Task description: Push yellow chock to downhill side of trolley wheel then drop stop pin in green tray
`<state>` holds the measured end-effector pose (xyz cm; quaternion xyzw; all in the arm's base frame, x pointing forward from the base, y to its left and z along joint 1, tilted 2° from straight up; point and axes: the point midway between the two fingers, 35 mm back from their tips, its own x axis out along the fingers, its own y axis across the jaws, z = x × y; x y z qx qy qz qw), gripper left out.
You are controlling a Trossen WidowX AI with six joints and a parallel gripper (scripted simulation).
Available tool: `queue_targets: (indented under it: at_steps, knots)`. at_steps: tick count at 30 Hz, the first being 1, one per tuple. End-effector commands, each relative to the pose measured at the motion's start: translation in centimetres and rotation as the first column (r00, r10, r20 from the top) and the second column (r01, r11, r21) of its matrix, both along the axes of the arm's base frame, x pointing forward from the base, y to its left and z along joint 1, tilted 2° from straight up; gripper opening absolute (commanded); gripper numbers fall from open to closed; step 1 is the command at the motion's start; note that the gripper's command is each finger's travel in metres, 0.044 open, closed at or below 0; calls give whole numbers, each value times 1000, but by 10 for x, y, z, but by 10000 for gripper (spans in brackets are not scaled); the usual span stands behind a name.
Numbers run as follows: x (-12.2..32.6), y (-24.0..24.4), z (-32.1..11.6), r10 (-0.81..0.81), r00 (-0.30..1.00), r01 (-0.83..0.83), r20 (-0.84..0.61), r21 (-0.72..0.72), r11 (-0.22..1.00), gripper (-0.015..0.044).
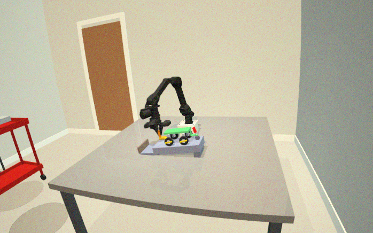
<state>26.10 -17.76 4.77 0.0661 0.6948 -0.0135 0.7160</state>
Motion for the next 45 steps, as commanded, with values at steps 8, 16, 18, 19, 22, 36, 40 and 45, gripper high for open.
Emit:
queue_targets:
  at_steps: [8, 16, 18, 19, 22, 36, 40, 45]
  knots:
    - [1, 6, -5, -5, 1000, 5, 3, 5, 1000, 0]
    - [1, 16, -3, -5, 1000, 5, 3, 6, 1000, 0]
    - [1, 18, -3, -5, 1000, 5, 3, 6, 1000, 0]
    - [1, 19, -3, -5, 1000, 5, 3, 6, 1000, 0]
    - [1, 22, -3, -5, 1000, 5, 3, 6, 1000, 0]
    - [2, 38, -1, -5, 1000, 5, 3, 8, 1000, 0]
    - [2, 37, -1, -1, 1000, 1, 0, 2, 1000, 0]
    - [2, 37, -1, -1, 1000, 1, 0, 2, 1000, 0]
